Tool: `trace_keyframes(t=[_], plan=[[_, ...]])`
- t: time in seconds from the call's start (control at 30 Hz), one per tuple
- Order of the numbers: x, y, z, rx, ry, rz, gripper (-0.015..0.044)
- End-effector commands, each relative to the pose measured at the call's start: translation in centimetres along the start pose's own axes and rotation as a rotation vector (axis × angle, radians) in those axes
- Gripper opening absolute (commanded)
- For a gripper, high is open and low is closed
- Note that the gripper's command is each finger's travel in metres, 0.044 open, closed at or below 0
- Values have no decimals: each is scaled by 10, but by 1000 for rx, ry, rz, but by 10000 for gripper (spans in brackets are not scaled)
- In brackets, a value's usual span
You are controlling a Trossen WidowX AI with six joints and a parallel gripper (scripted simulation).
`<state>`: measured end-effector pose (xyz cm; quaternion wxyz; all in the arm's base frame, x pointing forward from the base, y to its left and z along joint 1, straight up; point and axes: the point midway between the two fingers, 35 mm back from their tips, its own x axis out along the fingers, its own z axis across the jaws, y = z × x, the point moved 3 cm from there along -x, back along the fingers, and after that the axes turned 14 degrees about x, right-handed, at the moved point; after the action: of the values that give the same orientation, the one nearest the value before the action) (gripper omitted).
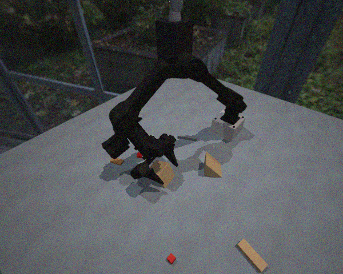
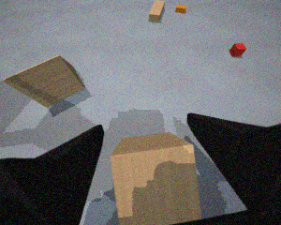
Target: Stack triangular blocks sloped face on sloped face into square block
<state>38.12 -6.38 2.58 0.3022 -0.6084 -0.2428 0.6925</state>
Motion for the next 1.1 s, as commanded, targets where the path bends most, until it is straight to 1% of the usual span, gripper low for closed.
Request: trace_keyframes(t=[0.0, 0.3, 0.37, 0.47, 0.53, 0.7, 0.73, 0.77, 0.8, 0.9, 1.0, 1.07], plan=[[0, 1, 0, 4, -2, 4, 440], [-2, -1, 0, 4, 0, 4, 440], [-15, -14, 2, 8, 8, 5, 440], [-51, -52, 12, 20, 32, 7, 440], [-67, -69, 19, 25, 42, 8, 440], [-68, -70, 19, 20, 47, 10, 440], [-66, -70, 17, 1, 52, 36, 440], [-59, -70, 18, 12, 24, 85, 440], [-47, -69, 19, 29, -17, 168, 440], [-10, -66, 24, 77, -107, 494, 440], [15, -66, 26, 97, -95, 830, 440], [28, -70, 26, 92, -28, 1046, 440]])
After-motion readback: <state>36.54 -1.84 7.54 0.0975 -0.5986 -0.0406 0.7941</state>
